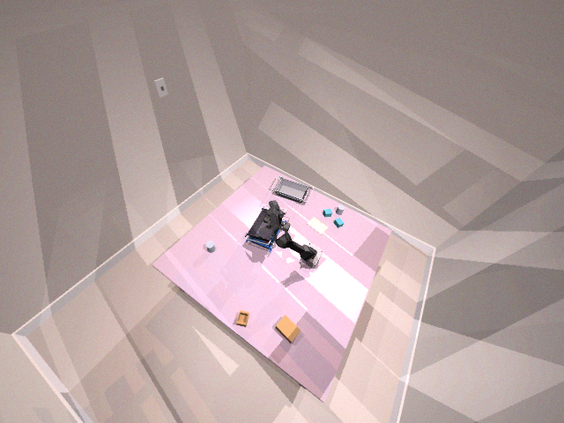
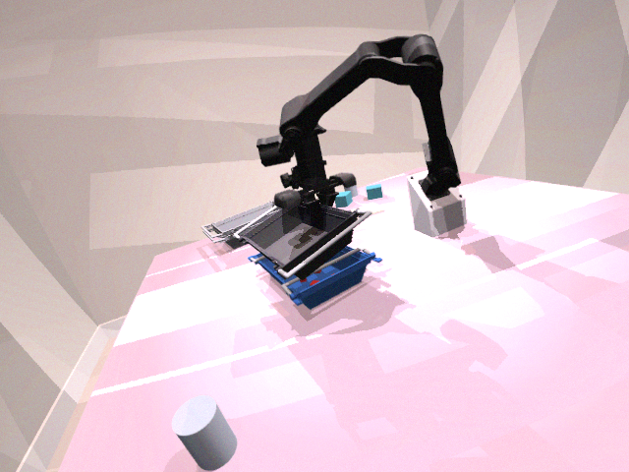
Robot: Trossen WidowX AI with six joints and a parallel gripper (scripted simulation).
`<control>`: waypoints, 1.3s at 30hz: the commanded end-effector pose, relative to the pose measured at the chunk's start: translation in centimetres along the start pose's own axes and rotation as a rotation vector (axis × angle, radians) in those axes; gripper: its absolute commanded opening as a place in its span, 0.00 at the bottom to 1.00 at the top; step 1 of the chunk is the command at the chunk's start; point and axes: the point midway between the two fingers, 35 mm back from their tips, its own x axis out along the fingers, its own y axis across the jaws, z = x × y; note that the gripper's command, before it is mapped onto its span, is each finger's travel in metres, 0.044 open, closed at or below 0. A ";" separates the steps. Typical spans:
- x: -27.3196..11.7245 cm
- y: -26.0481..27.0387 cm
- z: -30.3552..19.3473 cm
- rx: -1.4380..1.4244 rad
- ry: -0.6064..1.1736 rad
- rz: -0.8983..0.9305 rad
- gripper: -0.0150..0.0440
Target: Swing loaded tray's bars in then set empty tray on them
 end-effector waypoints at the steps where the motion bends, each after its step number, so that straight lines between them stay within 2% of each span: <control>1: 0.5 -0.3 -0.3 0.001 -0.001 -0.028 0.25; 39: 1.3 -0.6 -0.3 0.001 -0.001 -0.028 0.25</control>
